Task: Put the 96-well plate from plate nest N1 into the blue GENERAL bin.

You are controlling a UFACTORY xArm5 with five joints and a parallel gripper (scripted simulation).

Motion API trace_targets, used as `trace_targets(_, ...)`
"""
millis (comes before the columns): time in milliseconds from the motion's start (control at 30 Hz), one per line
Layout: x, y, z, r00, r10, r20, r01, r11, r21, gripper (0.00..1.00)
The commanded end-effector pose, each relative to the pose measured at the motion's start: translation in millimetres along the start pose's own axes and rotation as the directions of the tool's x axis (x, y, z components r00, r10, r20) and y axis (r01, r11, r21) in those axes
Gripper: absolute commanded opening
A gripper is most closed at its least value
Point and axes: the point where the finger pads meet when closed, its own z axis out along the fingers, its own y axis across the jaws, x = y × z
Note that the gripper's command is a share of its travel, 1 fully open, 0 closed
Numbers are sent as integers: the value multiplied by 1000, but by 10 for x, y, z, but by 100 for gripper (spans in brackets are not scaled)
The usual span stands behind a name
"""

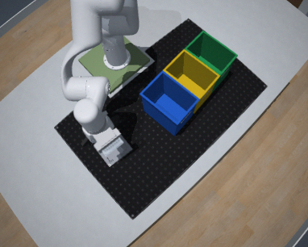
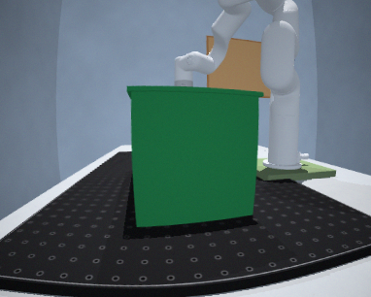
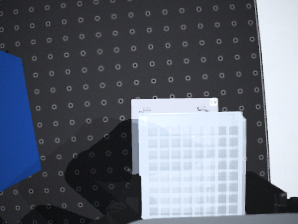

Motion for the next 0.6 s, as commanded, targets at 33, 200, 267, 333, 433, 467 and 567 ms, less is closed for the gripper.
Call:
trace_targets(33, 11, 9, -89, 1000, 0, -3, 0, 1000, -3, 0)
trace_targets(200, 11, 9, -173, 1000, 0, -3, 0, 1000, -3, 0)
trace_targets(267, 11, 9, -206, 1000, 0, -3, 0, 1000, -3, 0)
trace_targets(333, 11, 9, -206, 1000, 0, -3, 0, 1000, -3, 0)
trace_targets(433, 11, 9, -256, 1000, 0, -3, 0, 1000, -3, 0)
trace_targets(467, 10, 9, -273, 1000, 0, -3, 0, 1000, -3, 0)
trace_targets(567, 10, 9, -323, 1000, 0, -3, 0, 1000, -3, 0)
